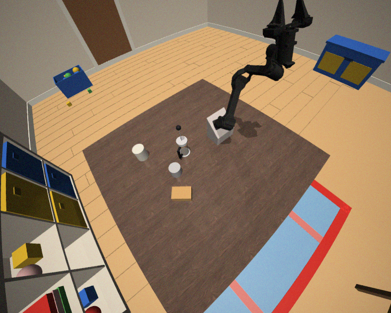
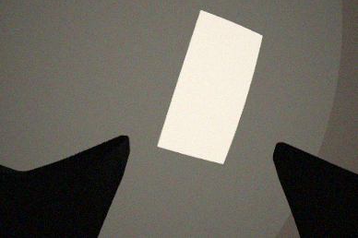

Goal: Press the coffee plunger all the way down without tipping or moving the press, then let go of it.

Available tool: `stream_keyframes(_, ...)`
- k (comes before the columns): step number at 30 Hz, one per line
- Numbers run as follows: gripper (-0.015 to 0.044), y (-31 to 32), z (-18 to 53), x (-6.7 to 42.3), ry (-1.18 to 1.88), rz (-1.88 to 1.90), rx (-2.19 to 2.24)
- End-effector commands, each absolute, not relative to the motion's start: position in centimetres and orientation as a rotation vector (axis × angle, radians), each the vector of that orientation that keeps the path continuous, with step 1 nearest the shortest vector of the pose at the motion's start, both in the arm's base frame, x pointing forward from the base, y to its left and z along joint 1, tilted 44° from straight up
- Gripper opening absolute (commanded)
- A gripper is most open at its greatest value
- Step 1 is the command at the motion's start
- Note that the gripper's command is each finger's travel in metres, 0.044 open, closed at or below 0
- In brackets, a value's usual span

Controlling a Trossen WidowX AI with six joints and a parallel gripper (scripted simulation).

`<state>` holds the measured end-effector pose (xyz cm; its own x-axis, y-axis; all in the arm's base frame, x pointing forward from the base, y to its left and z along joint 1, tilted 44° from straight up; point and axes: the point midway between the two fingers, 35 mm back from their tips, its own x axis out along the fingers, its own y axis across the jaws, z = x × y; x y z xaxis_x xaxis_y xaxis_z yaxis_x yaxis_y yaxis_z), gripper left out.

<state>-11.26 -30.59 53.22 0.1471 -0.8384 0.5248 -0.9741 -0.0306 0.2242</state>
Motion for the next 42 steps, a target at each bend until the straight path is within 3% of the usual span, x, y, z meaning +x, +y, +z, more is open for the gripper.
stream_keyframes(1,0.0426,-30.4,53.4,-11.2,-1.723,0.335,1.892)
stream_keyframes(11,0.044,-25.3,56.7,-10.6,-1.669,0.328,1.678)
stream_keyframes(18,0.044,-16.1,61.6,-8.9,-1.595,0.272,1.177)
stream_keyframes(30,0.044,-3.6,63.5,2.4,-1.265,0.138,0.514)
stream_keyframes(42,0.044,-0.2,59.1,15.7,-0.898,0.011,0.163)
